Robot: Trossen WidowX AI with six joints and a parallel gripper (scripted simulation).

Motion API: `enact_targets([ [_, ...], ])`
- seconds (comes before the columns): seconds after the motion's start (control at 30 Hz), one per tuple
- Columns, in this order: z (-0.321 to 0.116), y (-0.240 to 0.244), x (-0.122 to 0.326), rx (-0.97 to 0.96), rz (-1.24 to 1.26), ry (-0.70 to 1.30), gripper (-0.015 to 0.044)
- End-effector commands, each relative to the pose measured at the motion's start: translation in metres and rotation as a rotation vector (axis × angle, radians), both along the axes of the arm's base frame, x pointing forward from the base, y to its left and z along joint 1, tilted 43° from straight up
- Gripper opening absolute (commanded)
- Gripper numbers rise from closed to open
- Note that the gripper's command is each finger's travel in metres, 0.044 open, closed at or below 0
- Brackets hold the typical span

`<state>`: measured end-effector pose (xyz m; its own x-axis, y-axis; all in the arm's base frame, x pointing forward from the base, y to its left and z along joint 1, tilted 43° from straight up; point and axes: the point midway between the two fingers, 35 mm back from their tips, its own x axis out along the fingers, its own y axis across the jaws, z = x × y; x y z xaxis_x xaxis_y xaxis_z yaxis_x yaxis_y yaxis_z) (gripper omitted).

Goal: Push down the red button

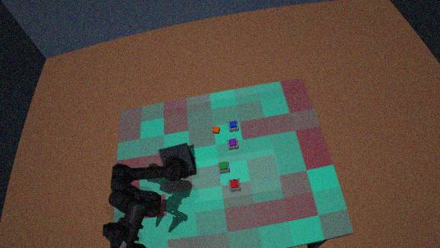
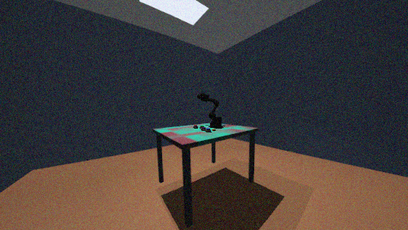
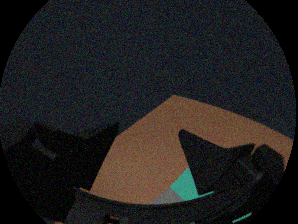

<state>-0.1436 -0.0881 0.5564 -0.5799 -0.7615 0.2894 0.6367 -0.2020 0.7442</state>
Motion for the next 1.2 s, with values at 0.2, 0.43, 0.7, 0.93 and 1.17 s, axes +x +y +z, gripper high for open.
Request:
enact_targets([
  [0.2,0.031,-0.042,0.106,-0.01,0.153,0.301,0.04],
  [0.43,0.023,-0.07,0.222,0.046,0.336,0.61,0.04],
  [0.7,-0.029,-0.08,0.34,0.141,0.561,0.929,0.04],
  [0.93,-0.114,-0.069,0.427,0.289,0.778,1.223,0.04],
  [1.17,-0.218,-0.044,0.471,0.51,0.959,1.509,0.04],
])
